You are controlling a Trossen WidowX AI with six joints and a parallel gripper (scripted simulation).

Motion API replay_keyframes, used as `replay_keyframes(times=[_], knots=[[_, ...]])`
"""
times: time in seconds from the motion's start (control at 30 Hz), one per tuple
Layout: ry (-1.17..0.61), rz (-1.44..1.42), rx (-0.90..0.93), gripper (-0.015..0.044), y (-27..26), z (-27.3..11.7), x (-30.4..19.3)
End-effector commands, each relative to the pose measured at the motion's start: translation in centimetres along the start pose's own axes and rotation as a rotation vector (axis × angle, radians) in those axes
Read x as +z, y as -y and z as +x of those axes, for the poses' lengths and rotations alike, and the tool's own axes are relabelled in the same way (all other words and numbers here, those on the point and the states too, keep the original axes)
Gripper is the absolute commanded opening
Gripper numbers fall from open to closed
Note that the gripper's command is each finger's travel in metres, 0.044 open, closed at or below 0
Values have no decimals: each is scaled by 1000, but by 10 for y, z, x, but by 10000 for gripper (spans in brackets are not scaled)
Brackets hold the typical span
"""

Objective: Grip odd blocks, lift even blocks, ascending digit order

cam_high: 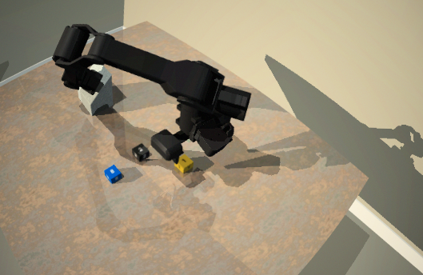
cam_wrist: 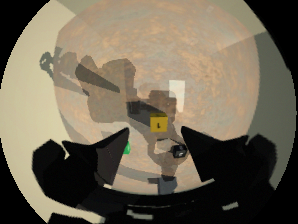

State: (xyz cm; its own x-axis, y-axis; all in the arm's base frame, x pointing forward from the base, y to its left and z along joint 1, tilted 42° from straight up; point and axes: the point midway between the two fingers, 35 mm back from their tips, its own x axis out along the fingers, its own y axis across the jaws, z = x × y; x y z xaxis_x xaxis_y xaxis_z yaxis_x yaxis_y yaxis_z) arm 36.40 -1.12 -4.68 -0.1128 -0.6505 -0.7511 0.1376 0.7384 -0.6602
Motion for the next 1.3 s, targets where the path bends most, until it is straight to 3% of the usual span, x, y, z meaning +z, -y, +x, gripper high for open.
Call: replay_keyframes(times=[0.0, 0.6, 0.97, 1.27], knots=[[-4, -6, -8, 400, 2, 10, -1], [-4, -6, -9, 400, 2, 36, -2], [-4, -6, -9, 120, 2, 36, -2], [-4, -6, -9, 120, 2, 36, -2]])
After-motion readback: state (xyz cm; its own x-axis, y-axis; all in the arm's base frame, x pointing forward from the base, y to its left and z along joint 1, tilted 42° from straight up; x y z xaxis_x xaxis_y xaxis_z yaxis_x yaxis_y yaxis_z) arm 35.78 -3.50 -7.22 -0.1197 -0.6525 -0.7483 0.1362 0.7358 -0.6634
